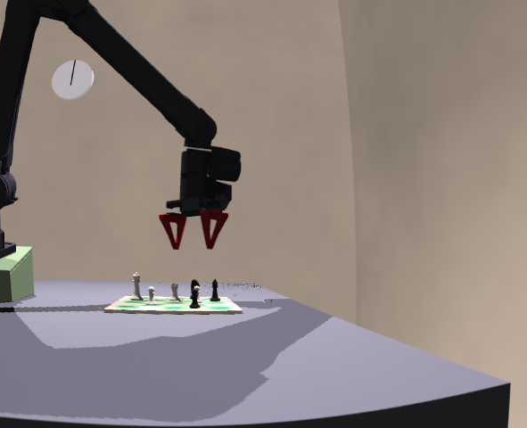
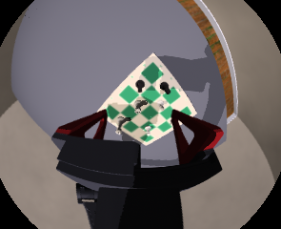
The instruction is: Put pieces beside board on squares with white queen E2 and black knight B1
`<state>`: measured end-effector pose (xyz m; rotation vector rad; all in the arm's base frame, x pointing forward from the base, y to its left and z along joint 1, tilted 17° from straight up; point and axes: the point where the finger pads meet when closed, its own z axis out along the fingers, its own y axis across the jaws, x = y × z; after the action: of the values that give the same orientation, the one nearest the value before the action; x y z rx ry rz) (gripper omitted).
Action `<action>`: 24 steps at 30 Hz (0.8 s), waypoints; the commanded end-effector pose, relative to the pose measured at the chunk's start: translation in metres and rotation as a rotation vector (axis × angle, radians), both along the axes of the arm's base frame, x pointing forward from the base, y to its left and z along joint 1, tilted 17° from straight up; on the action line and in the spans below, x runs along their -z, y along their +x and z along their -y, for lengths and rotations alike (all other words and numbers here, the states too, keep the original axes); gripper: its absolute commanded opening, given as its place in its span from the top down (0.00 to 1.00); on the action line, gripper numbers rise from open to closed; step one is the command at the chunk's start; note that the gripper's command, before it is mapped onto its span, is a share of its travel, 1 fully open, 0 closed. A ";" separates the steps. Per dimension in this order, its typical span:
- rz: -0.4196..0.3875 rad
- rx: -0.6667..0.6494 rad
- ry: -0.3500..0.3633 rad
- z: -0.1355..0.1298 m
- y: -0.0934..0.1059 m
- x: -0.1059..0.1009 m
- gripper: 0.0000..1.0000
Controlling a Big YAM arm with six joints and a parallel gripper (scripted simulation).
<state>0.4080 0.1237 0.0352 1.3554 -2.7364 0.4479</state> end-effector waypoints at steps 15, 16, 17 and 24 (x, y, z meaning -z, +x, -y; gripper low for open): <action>0.074 -0.008 0.039 -0.031 0.016 -0.072 0.00; 0.074 -0.008 0.039 -0.032 0.015 -0.077 0.00; 0.075 -0.008 0.039 -0.034 0.015 -0.082 0.00; 0.043 -0.008 0.025 -0.039 0.012 -0.088 0.00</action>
<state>0.4031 0.1441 0.1026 1.3716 -2.7429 0.4496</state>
